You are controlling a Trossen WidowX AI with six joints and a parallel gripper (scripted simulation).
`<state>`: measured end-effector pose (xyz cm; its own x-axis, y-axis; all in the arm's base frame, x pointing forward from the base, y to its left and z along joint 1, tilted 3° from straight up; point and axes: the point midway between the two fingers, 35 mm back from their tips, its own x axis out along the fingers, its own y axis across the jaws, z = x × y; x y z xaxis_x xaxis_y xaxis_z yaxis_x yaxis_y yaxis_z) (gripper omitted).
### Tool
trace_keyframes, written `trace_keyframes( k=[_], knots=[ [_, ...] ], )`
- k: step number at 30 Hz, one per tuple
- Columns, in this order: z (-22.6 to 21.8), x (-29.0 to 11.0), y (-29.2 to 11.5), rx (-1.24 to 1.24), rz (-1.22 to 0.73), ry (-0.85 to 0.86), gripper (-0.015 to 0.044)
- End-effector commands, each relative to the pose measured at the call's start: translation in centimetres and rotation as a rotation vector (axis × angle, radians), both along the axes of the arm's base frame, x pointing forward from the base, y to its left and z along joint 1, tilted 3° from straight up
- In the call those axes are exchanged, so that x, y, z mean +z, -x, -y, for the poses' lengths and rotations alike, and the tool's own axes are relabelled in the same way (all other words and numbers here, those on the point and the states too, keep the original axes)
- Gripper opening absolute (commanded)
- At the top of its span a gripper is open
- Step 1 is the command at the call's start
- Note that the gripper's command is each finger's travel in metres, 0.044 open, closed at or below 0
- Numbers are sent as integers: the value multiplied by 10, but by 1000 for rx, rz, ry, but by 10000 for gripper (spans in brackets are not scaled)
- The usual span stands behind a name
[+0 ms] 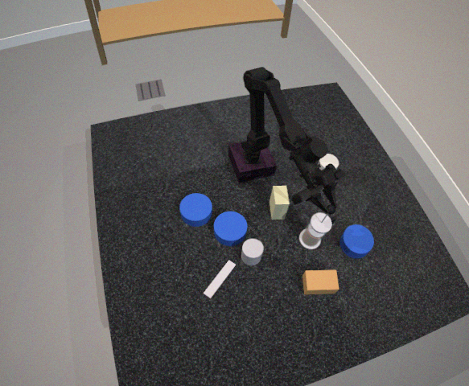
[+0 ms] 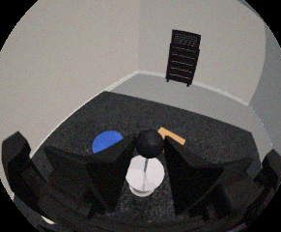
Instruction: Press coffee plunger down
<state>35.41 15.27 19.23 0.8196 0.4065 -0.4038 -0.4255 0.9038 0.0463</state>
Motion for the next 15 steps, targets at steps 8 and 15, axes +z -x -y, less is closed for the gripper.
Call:
trace_keyframes(
  k=[8, 15],
  knots=[
    [-1, -48, 2, -5, -80, 28, 127],
    [-3, -59, 0, -5, -80, 27, 127]
  ],
)
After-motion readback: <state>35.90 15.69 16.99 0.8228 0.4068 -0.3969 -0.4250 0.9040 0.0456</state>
